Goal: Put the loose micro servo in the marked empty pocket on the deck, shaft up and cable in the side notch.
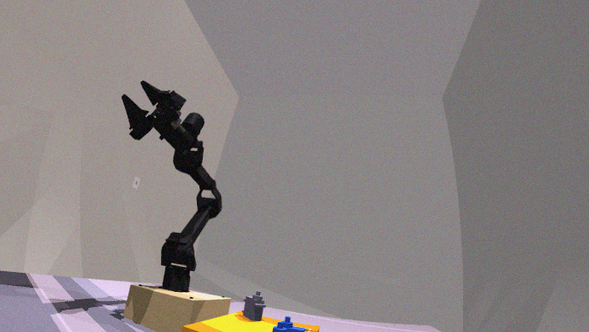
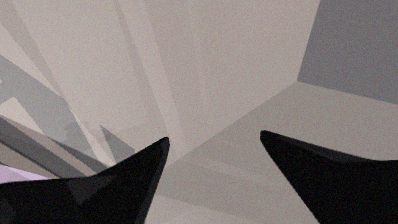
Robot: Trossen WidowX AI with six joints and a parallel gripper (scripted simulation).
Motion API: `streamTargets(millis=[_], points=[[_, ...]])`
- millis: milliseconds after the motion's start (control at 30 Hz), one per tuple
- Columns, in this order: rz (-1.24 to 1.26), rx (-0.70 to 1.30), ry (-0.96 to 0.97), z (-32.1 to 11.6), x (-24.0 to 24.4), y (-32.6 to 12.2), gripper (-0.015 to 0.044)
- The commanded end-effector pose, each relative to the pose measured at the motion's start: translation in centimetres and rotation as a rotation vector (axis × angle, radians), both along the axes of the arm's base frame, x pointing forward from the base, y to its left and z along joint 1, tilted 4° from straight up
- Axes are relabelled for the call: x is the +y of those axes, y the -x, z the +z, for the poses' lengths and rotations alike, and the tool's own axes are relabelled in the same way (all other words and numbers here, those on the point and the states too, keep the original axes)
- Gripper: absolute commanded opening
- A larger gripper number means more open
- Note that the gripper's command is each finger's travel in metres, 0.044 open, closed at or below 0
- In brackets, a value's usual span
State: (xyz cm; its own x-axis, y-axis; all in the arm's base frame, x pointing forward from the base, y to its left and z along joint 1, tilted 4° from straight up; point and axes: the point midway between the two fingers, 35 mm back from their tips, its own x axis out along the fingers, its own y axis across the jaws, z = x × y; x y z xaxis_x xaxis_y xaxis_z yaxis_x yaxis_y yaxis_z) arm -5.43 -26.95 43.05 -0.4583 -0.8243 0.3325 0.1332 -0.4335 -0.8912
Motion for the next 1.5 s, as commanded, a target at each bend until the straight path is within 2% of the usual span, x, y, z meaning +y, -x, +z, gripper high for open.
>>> streamTargets(millis=[0,300,700,1067,1467], points=[[0.081,0.034,-0.063,-0.9,-1.2,-2.2,0.044],[0.287,0.13,-0.245,-4.3,-3.6,-8.3,0.044],[0.572,0.296,-0.471,-9.6,-3.8,-17.0,0.044],[0.828,0.482,-0.654,-14.6,-1.2,-24.3,0.044],[1.089,0.725,-0.833,-20.0,4.3,-30.3,0.044]])
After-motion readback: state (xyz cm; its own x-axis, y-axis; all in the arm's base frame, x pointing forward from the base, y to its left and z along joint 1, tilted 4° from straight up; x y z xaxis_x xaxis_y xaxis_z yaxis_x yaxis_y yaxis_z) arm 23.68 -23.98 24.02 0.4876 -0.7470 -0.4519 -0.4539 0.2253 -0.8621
